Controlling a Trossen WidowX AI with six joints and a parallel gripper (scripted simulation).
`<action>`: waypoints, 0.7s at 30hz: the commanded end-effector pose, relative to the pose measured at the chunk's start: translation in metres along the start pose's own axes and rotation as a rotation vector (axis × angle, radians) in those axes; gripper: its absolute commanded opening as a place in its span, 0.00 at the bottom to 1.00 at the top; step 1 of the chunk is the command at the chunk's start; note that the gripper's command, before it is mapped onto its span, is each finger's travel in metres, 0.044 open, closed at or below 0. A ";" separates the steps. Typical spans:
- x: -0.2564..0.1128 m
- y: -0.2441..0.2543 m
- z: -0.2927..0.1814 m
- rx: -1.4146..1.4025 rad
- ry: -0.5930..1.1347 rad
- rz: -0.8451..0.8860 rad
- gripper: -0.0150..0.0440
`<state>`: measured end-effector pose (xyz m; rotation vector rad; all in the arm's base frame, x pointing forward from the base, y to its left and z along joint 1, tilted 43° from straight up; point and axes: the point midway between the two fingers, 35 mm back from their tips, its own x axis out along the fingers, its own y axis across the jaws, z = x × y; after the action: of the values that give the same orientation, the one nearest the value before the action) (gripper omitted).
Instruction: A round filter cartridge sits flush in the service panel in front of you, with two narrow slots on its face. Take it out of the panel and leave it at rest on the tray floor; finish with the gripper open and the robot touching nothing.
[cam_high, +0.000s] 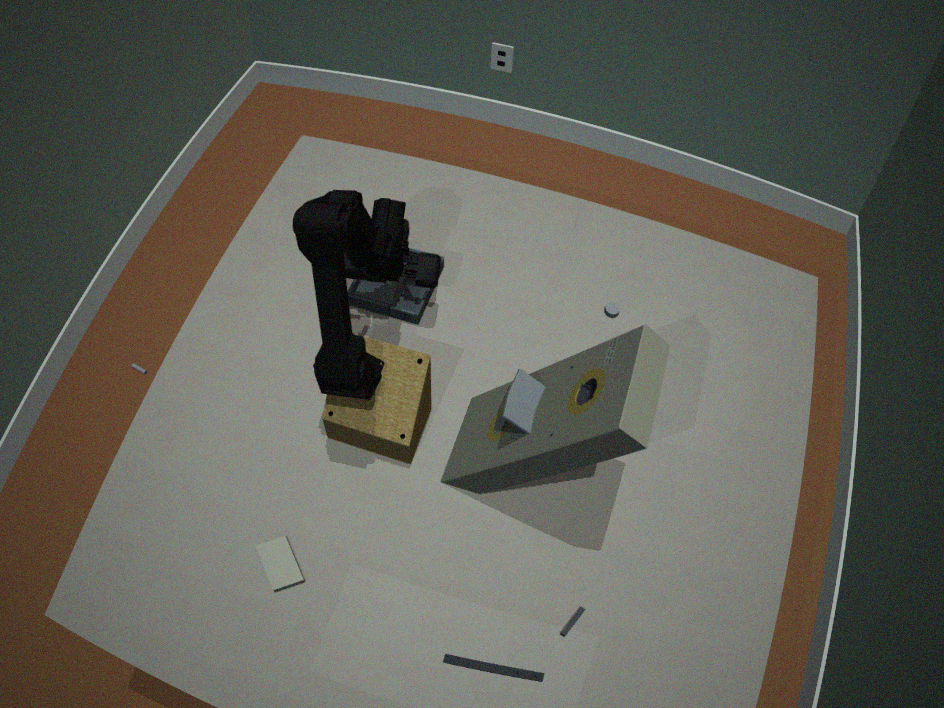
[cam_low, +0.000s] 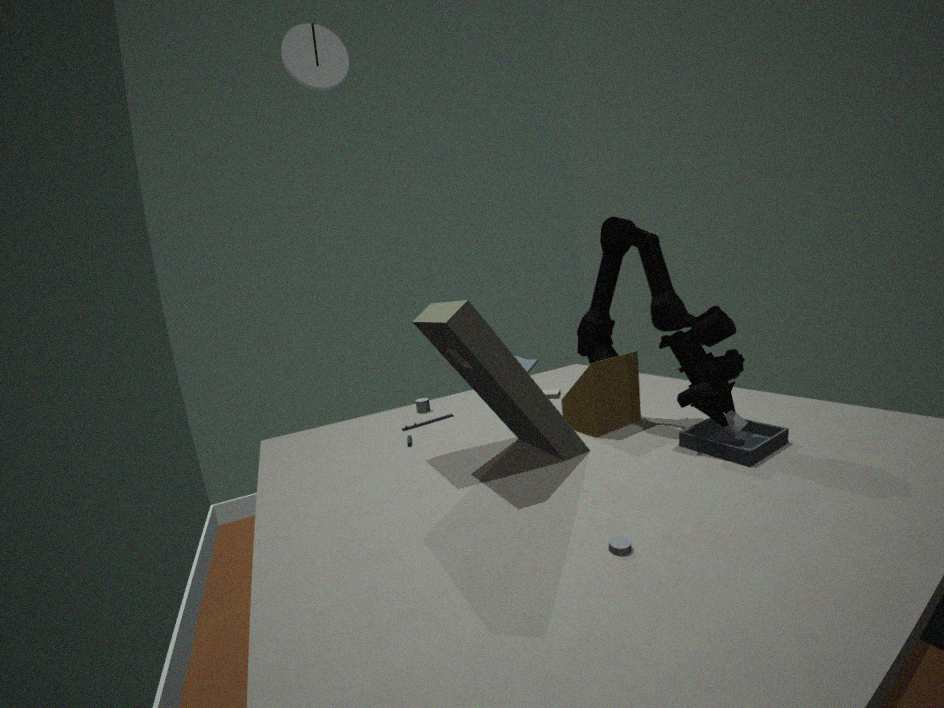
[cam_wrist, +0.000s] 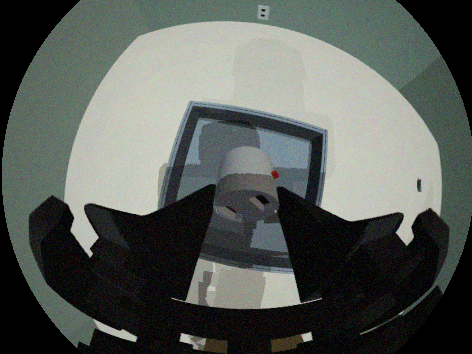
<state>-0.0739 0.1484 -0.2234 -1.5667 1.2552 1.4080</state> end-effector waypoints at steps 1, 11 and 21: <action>0.000 0.000 0.000 0.000 0.000 0.000 0.61; 0.000 0.000 0.000 0.000 0.000 0.000 1.00; -0.061 0.000 0.036 0.000 -0.001 -0.001 1.00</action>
<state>-0.0814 0.1812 -0.1869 -1.5669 1.2600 1.4061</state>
